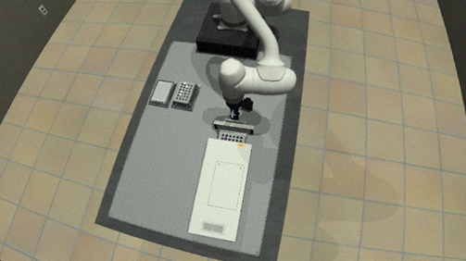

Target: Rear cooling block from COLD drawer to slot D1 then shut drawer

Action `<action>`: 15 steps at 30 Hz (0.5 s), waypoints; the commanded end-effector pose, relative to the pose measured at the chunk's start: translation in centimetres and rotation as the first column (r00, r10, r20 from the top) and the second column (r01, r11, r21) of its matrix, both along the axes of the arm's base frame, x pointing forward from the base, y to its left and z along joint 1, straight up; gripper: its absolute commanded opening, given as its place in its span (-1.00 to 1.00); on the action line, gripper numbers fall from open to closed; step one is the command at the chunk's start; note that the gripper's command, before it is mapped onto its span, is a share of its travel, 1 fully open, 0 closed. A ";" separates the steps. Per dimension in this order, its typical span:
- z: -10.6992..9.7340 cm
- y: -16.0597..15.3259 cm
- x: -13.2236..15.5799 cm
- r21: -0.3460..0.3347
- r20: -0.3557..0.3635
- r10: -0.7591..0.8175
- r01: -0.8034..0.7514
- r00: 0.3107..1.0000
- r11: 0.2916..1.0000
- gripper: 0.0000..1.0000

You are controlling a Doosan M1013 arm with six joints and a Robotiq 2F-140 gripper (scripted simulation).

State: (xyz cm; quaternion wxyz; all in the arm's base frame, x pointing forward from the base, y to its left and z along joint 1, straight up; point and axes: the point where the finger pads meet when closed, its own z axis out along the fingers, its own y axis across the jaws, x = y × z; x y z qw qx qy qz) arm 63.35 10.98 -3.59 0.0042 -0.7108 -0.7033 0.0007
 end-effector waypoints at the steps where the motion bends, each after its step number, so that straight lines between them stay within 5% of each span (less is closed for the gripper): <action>1: 0.1 0.0 0.4 0.001 0.001 0.000 0.000 1.000 1.000 -0.80; 15: 0.1 0.0 1.9 0.001 0.001 0.000 0.000 1.000 1.000 -0.80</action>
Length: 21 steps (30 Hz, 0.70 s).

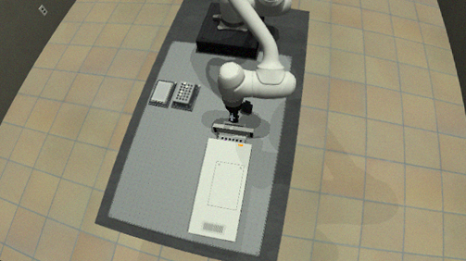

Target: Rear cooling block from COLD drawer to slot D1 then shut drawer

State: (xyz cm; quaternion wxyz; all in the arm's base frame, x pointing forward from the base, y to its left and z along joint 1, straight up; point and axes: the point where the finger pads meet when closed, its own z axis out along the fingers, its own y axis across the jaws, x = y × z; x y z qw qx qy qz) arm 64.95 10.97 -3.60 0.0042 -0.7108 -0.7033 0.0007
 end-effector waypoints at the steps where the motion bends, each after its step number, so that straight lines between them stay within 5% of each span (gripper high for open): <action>1: 0.1 0.0 0.4 0.001 0.001 0.000 0.000 1.000 1.000 -0.80; 21: 0.1 0.0 2.7 0.001 0.001 0.000 0.000 1.000 1.000 -0.80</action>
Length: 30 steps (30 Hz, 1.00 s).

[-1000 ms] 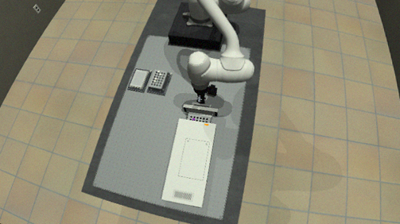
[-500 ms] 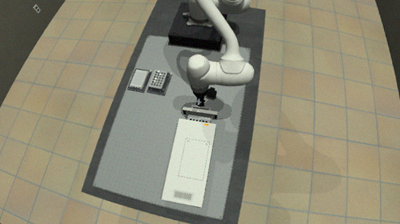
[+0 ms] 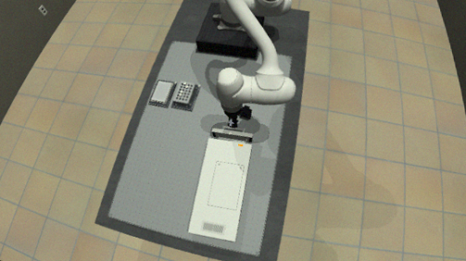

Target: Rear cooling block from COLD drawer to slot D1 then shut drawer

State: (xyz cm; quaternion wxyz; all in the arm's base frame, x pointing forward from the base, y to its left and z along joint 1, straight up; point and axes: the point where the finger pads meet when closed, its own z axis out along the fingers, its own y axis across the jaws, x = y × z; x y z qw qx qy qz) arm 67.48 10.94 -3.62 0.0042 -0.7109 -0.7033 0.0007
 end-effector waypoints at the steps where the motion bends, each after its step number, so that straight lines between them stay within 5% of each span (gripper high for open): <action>1: 0.1 0.0 0.1 0.000 0.001 0.000 0.000 1.000 1.000 -0.80; 30: 0.1 0.0 1.3 0.000 0.001 0.000 0.000 1.000 1.000 -0.80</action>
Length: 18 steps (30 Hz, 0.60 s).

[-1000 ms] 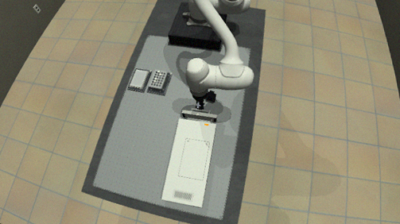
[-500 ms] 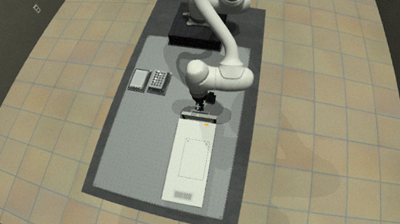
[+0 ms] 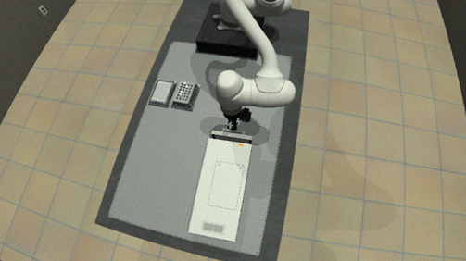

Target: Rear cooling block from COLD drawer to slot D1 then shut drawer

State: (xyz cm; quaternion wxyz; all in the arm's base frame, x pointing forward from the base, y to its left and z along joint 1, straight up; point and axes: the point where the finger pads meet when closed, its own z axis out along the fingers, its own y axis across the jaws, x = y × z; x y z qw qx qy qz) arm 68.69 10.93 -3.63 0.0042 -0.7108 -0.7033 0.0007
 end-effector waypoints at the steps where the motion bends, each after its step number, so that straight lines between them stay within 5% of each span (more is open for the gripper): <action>1: 0.1 0.0 0.1 0.001 0.001 0.000 0.000 1.000 1.000 -0.80; 18: 0.1 0.0 0.6 0.001 0.001 0.000 0.000 1.000 1.000 -0.80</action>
